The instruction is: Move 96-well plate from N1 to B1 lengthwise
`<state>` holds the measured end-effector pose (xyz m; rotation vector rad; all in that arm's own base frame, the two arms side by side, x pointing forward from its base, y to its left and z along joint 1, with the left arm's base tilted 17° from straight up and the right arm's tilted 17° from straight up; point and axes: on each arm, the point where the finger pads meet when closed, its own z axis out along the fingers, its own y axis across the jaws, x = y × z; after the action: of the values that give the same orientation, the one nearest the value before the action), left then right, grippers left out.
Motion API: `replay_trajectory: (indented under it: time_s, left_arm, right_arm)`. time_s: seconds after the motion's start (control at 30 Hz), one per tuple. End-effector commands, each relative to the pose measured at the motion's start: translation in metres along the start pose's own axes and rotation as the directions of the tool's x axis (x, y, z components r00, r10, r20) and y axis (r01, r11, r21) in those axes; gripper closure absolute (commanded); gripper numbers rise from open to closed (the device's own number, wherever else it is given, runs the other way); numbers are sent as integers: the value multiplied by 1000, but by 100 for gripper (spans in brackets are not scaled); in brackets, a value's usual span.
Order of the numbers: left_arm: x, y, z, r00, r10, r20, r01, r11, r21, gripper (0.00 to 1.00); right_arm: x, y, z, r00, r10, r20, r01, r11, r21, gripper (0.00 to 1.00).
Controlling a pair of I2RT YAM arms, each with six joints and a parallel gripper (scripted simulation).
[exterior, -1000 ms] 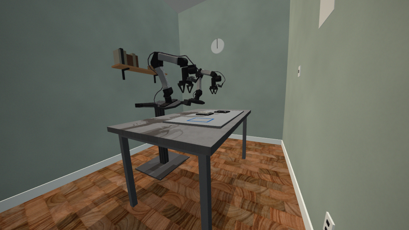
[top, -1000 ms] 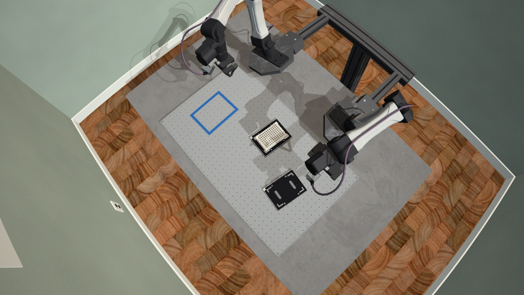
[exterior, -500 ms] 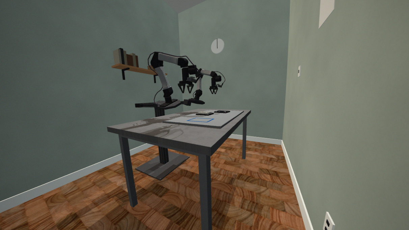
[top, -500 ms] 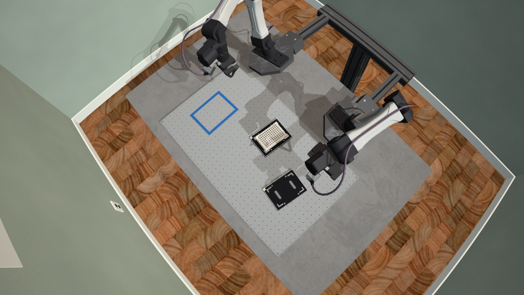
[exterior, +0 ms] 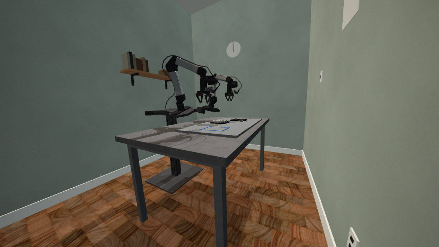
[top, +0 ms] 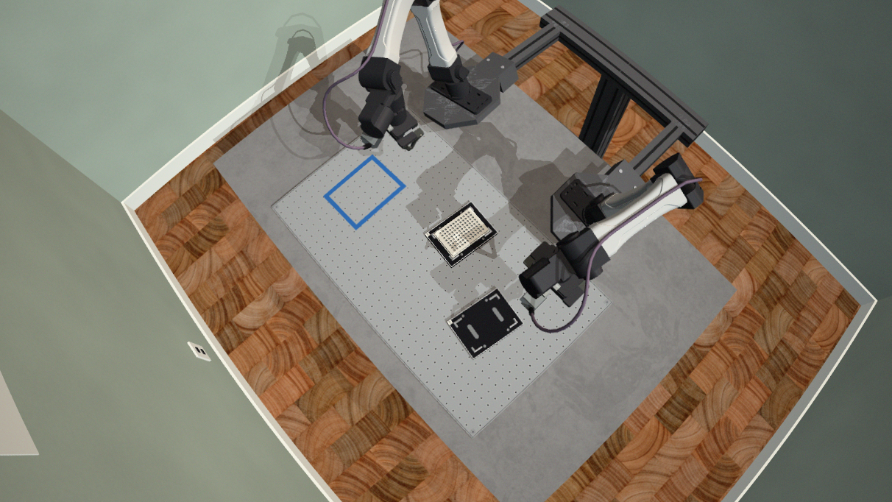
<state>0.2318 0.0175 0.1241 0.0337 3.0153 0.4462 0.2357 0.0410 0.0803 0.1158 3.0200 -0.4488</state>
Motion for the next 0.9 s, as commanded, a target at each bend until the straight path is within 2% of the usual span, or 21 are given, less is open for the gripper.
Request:
replay_trajectory:
  time_s: [0.0, 0.2, 0.37, 0.8, 0.87]
  left_arm:
    - [1, 0, -1, 1000, 10, -4, -10, 1000, 1, 0]
    - [1, 0, -1, 1000, 10, -4, -10, 1000, 1, 0]
    - [1, 0, -1, 1000, 10, -4, -10, 1000, 1, 0]
    - [1, 0, -1, 1000, 10, -4, -10, 1000, 1, 0]
    - [1, 0, -1, 1000, 10, -4, -10, 1000, 1, 0]
  right_arm:
    - [0, 20, 15, 1000, 31, -2, -31, 1000, -4, 0]
    - [0, 48, 26, 1000, 31, 0, -31, 999, -5, 0]
    - [-10, 65, 24, 999, 41, 28, -40, 999, -18, 0]
    - [-6, 127, 51, 999, 39, 20, -39, 999, -24, 0]
    - [-6, 127, 51, 999, 39, 20, -39, 999, -24, 0]
